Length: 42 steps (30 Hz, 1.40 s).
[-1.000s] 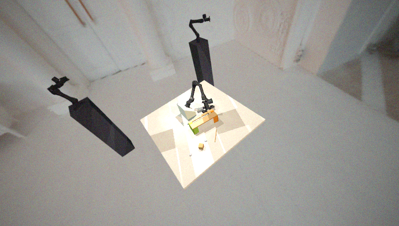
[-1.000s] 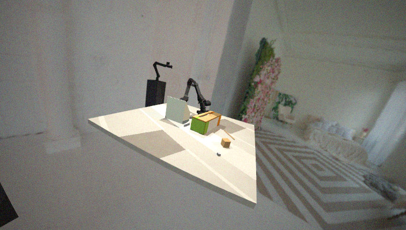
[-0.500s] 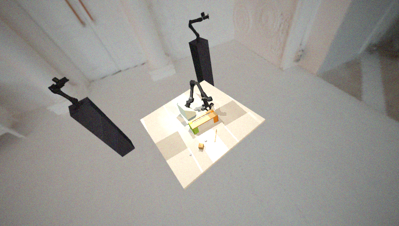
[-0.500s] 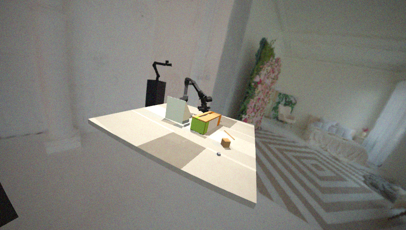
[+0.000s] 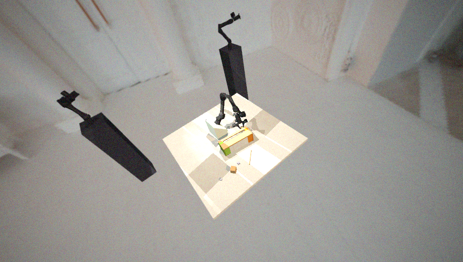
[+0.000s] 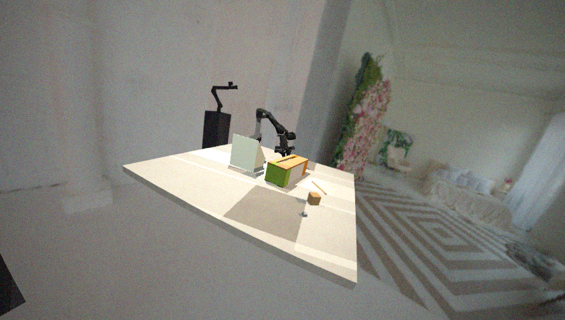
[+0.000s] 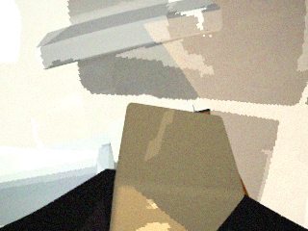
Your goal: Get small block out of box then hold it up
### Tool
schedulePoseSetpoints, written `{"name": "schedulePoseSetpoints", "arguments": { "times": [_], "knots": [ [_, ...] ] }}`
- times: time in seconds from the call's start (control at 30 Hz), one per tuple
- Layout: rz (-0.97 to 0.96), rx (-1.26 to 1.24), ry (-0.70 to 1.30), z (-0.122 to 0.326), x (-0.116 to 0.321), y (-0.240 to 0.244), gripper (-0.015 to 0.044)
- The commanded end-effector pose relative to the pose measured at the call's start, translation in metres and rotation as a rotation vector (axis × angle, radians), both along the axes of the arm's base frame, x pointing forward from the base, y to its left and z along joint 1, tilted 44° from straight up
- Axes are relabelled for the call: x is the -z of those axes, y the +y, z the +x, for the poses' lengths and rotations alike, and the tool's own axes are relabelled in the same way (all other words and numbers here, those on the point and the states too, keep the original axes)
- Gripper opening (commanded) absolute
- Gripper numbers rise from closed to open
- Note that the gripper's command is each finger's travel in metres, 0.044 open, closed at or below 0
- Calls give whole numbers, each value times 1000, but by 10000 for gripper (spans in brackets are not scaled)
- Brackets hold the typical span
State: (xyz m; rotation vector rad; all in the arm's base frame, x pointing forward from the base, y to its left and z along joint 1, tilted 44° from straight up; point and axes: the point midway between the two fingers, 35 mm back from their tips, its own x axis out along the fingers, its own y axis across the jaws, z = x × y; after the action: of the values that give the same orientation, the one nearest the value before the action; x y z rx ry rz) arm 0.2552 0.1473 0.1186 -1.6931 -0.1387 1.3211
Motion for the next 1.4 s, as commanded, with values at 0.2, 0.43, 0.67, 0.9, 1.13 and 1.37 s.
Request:
{"name": "schedulePoseSetpoints", "arguments": {
  "times": [0.2, 0.43, 0.67, 0.9, 1.13, 1.37],
  "knots": [
    [171, 277, 268, -2, 2, -11, 0],
    [282, 462, 445, -3, 3, -17, 0],
    [394, 653, 627, -5, 4, -24, 0],
    [506, 849, 812, -6, 5, -31, 0],
    [617, 1045, 998, -8, 5, -38, 0],
    [727, 1242, 1186, -10, 5, -45, 0]
  ]
}}
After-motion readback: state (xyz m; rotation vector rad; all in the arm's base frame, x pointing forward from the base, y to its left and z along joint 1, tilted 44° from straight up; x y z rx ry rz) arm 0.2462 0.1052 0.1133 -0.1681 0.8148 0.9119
